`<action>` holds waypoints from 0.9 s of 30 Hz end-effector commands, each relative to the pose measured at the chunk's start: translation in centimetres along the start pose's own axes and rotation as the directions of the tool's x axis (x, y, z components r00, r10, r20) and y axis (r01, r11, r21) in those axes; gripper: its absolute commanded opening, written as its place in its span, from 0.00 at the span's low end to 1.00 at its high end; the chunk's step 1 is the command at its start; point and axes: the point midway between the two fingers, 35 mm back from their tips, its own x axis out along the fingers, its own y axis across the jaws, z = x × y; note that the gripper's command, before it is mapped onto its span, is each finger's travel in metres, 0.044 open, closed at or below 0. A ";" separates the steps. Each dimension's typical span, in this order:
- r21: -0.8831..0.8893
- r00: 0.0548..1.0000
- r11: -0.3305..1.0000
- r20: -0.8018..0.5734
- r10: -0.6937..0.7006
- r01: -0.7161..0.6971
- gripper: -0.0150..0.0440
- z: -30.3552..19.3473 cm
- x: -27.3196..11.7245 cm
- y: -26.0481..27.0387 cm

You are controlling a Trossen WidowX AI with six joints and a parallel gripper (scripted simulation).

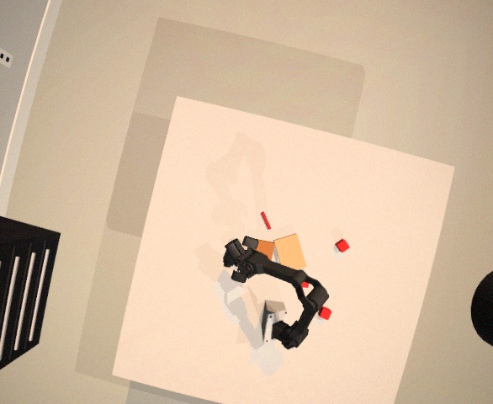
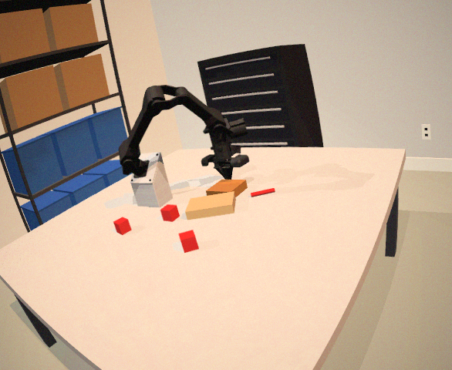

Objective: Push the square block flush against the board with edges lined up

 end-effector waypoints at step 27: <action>-0.004 1.000 1.000 -0.026 0.011 -0.012 0.25 -4.6 0.5 -0.5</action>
